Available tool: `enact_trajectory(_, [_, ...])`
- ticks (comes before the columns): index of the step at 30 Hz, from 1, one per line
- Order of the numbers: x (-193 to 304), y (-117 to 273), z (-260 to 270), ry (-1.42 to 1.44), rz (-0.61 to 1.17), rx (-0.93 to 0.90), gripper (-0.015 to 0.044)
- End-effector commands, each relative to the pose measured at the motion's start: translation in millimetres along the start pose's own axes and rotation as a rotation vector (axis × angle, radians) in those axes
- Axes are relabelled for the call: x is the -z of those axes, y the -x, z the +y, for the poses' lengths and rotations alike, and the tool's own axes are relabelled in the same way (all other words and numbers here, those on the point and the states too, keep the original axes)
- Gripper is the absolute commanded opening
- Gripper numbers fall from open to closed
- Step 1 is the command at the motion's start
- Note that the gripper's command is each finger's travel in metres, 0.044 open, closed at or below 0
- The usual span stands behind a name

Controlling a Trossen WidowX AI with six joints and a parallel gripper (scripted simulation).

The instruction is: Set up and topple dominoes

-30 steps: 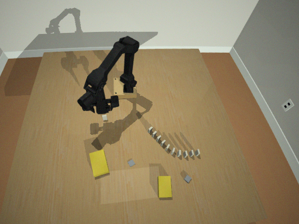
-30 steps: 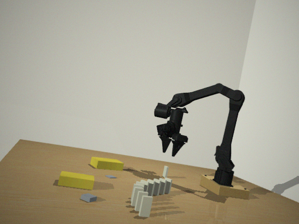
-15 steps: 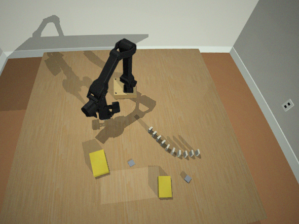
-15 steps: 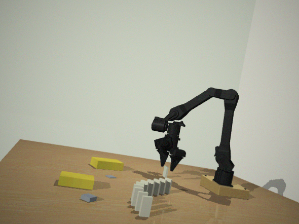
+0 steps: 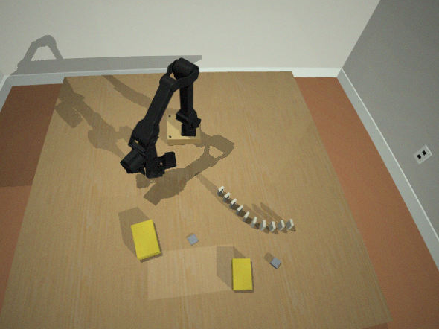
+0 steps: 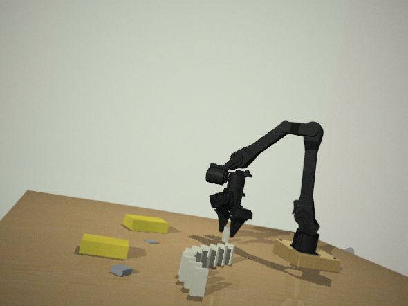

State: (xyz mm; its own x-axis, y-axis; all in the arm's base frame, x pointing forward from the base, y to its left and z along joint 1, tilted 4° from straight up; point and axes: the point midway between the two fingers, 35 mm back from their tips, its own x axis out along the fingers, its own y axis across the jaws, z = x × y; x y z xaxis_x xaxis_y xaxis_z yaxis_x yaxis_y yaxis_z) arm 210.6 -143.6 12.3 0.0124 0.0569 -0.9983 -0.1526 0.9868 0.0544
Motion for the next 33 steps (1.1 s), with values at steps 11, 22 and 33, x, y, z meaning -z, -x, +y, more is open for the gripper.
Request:
enact_trajectory(11, [0,-1,0,-0.004,0.003,0.002,0.0107])
enact_trajectory(22, [-7,66,-7,-0.002,0.001,0.002,0.0107])
enact_trajectory(33, [0,137,0,0.000,0.001,0.000,0.0107])
